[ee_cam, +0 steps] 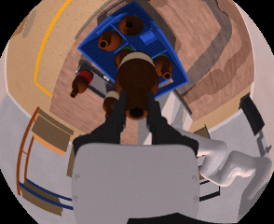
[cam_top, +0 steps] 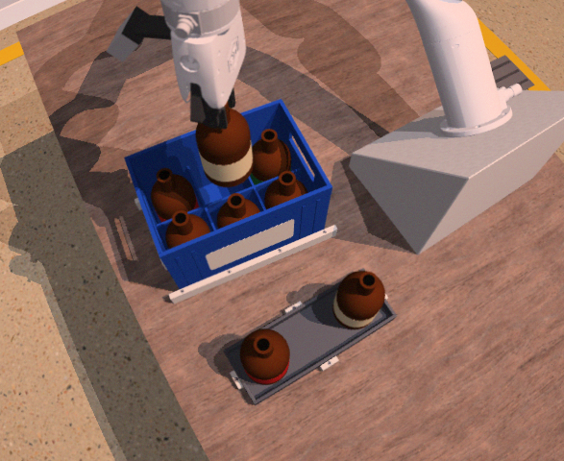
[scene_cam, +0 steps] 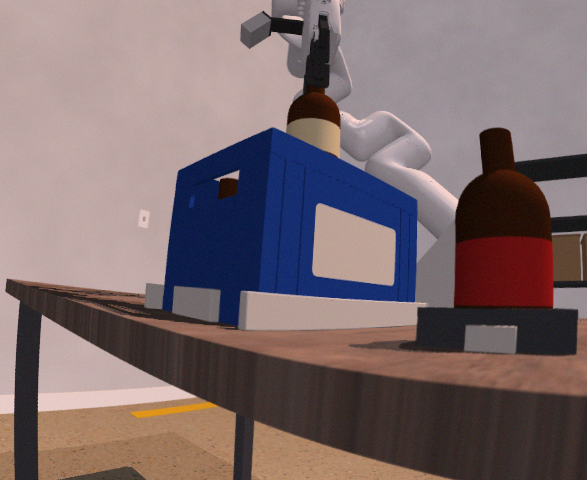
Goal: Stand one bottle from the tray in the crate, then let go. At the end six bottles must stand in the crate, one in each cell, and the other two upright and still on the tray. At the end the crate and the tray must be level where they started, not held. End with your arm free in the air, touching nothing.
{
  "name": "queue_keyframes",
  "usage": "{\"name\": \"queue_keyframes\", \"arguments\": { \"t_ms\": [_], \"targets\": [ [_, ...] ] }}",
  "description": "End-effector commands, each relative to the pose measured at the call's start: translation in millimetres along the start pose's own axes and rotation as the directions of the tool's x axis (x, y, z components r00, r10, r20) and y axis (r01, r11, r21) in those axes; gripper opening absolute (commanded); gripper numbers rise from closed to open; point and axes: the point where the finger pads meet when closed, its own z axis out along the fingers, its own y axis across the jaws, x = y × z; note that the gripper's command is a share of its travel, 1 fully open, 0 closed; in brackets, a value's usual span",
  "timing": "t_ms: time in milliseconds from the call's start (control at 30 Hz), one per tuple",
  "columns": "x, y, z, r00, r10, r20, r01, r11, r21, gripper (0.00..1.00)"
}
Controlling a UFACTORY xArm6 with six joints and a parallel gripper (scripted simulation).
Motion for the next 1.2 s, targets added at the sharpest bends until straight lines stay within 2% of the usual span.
{"name": "queue_keyframes", "arguments": {
  "t_ms": [0, 1167],
  "targets": [
    [8, 7, -1, 1.000, 0.001, -0.001, -0.001, 1.000, 0.004, 0.00],
    [32, 31, -1, 1.000, 0.001, -0.001, -0.001, 1.000, 0.004, 0.00]
  ]
}}
